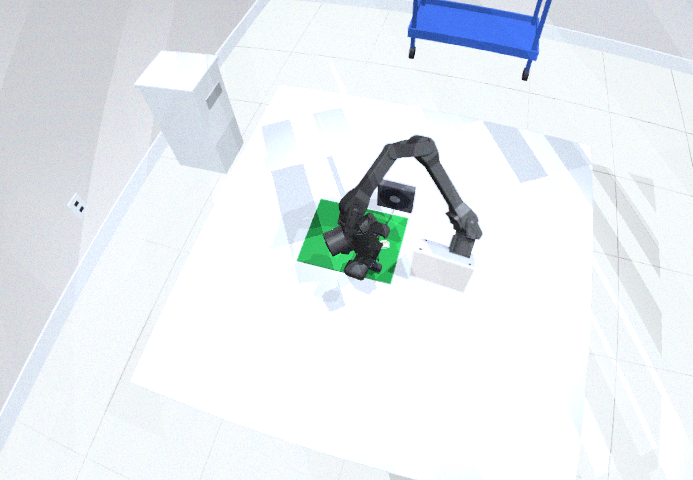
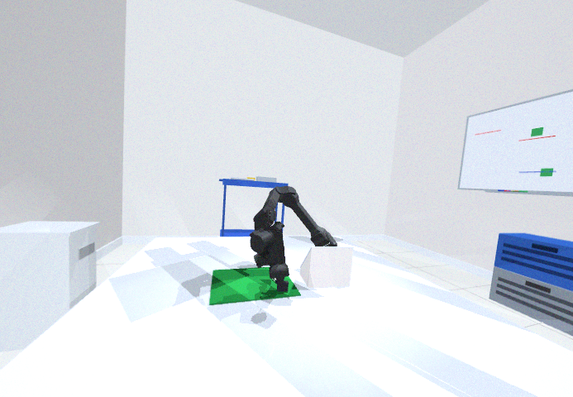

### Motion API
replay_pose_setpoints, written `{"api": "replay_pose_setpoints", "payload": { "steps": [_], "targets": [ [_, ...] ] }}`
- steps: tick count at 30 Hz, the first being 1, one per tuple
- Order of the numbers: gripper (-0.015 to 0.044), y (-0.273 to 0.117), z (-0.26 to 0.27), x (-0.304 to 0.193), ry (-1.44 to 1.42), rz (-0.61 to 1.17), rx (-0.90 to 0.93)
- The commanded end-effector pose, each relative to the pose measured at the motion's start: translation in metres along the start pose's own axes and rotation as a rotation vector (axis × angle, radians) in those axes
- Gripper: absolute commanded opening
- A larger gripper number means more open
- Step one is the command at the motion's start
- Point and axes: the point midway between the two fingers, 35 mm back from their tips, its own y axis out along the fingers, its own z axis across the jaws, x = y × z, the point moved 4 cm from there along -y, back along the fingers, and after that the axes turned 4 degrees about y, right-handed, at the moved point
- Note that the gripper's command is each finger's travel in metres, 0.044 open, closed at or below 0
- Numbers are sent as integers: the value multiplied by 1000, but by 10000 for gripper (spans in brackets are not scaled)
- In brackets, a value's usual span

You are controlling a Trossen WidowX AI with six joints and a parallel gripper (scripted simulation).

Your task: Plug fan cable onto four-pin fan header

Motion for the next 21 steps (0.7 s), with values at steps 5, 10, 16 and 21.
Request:
{"api": "replay_pose_setpoints", "payload": {
  "steps": [5, 10, 16, 21],
  "targets": [
    [0, -23, 1, -2, 4, -1, 7],
    [0, -39, 1, -6, 2, 0, 6],
    [0, -57, 0, -10, 0, 0, 4],
    [0, -62, -1, -10, -17, -1, 5]
  ]
}}
